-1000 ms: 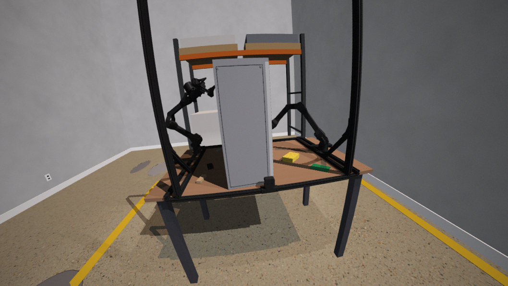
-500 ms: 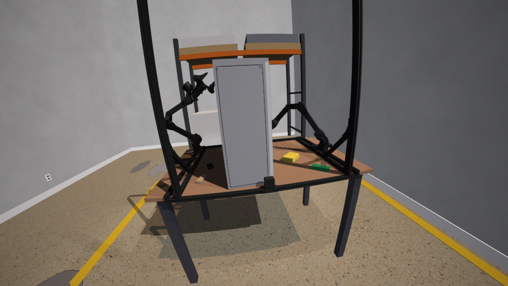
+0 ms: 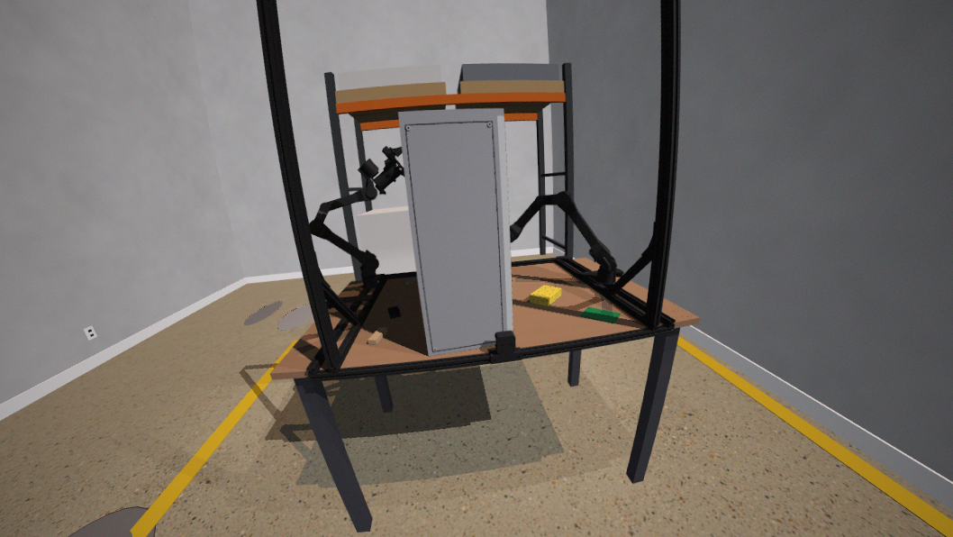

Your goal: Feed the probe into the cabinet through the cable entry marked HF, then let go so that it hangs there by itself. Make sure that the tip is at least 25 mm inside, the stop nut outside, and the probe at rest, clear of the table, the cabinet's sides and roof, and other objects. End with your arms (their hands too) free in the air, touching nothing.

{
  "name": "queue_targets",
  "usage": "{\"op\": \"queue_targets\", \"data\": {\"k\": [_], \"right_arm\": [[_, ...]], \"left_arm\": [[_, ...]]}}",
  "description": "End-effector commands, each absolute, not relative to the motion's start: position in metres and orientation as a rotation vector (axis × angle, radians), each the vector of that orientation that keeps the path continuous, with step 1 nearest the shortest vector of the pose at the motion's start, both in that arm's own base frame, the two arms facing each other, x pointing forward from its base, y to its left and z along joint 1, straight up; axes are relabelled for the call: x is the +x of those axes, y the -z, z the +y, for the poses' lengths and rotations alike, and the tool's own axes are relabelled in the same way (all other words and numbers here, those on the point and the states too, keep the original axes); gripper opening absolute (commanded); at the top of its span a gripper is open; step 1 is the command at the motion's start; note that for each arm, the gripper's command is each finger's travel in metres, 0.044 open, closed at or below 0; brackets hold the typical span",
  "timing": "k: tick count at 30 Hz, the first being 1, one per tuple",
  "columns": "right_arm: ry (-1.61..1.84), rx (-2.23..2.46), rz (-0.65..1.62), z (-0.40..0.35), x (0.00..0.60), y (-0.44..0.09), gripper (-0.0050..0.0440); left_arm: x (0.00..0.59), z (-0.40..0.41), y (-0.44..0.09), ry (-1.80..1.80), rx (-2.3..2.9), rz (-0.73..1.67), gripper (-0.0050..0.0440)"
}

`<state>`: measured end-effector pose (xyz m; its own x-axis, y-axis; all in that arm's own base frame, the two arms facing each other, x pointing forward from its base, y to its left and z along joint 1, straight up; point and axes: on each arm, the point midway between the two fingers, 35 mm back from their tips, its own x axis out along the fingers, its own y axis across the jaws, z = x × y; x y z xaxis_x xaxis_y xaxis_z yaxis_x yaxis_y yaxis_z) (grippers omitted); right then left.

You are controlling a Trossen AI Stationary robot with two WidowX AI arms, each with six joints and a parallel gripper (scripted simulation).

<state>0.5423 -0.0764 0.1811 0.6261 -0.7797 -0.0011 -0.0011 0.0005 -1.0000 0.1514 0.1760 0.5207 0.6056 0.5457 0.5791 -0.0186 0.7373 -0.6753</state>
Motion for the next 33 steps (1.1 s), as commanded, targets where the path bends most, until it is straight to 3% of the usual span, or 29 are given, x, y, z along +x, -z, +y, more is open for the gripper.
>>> {"op": "queue_targets", "data": {"k": [1,24,33], "right_arm": [[0.701,-1.455,0.701,-0.077,0.542,-0.181,0.0],[0.701,-1.455,0.701,-0.077,0.542,-0.181,0.0],[0.701,-1.455,0.701,-0.077,0.542,-0.181,0.0]], "left_arm": [[0.155,0.207,-0.495,-0.399,-0.746,-0.862,0.044],[0.12,0.313,-0.386,-0.546,-1.03,-0.918,0.044],[0.117,0.335,-0.314,-0.586,-1.199,-0.865,0.044]]}}
